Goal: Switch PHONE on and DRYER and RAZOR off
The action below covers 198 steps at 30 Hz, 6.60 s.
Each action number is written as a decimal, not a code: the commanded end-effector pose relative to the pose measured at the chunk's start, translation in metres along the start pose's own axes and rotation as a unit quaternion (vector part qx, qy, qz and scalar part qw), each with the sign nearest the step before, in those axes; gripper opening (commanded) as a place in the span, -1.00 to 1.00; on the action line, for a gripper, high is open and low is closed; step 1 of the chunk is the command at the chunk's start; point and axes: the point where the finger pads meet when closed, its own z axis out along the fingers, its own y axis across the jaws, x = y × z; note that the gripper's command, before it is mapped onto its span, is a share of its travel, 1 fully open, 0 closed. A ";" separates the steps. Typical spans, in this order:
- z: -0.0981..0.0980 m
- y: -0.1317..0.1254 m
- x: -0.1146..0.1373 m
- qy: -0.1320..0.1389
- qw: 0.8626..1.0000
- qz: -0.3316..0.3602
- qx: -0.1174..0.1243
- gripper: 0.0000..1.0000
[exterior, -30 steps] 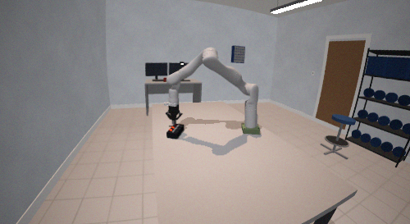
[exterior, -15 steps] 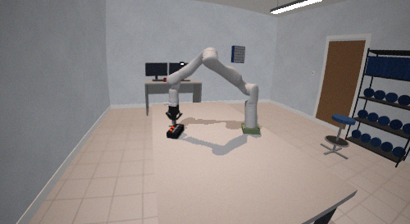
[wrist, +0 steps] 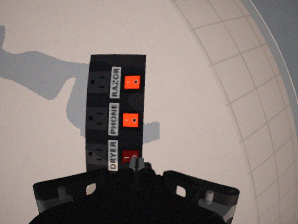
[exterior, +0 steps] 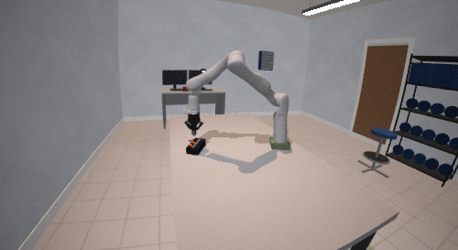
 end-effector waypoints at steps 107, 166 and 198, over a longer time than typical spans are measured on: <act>-0.002 -0.005 0.096 0.001 1.000 0.003 0.002 -1.00; 0.018 -0.004 0.096 0.001 1.000 0.003 0.002 -1.00; 0.018 -0.004 0.096 0.001 1.000 0.003 0.002 -1.00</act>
